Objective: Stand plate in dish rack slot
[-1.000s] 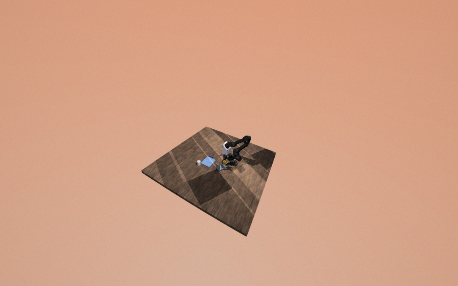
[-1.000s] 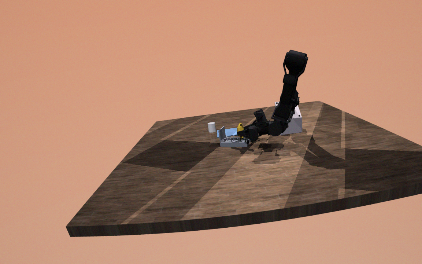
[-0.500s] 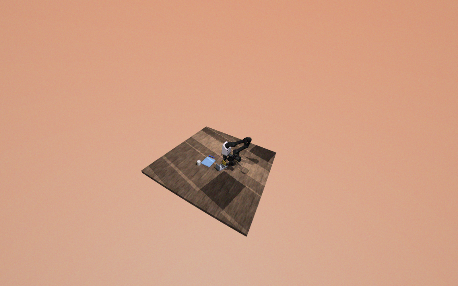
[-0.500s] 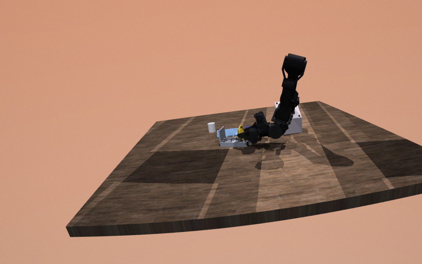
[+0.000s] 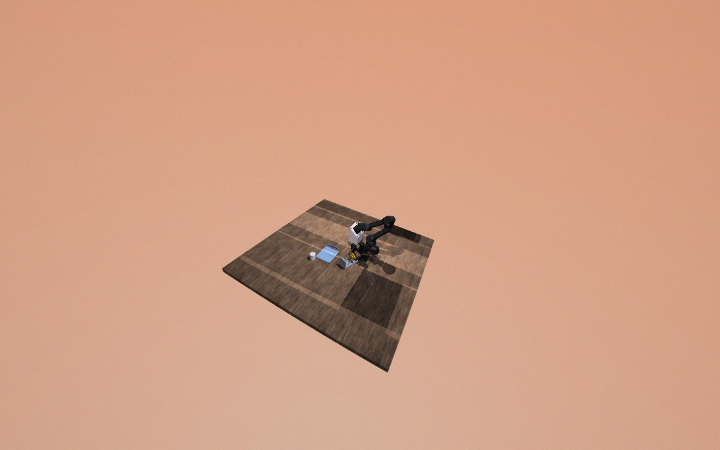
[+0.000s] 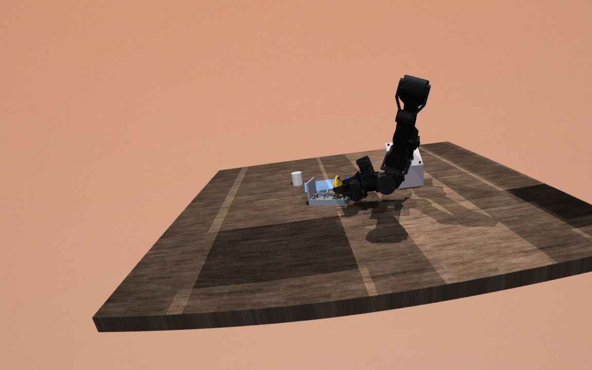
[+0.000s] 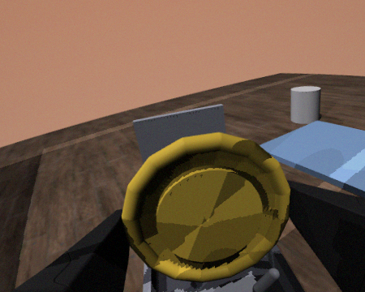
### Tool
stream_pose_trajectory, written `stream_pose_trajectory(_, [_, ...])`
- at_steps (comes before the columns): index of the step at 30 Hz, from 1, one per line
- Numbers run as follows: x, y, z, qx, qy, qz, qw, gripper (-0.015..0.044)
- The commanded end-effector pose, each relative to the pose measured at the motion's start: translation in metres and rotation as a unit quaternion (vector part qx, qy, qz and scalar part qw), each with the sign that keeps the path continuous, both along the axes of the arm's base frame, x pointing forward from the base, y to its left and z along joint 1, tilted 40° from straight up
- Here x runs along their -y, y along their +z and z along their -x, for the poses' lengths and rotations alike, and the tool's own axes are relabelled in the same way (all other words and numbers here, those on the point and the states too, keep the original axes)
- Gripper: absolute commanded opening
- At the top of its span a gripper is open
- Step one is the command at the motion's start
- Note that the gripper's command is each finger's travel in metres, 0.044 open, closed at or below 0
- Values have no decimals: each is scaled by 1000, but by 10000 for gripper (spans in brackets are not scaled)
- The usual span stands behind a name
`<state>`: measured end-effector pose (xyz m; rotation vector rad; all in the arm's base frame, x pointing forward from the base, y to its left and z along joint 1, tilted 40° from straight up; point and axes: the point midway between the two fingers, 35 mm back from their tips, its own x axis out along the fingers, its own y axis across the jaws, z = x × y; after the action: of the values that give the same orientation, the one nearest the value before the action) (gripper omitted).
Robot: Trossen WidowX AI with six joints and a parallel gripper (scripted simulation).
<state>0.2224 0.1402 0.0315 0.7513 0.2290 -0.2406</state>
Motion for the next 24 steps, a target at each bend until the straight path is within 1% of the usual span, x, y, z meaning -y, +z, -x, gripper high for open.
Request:
stream_pose_trajectory(1, [0,0,0,0,0,0,1000,400])
stream_pose_trajectory(8, [1,4,-1,-1,0,0,1000,400])
stream_pose_trajectory(24, [56,85,-15,-4,-1,14,1000,400])
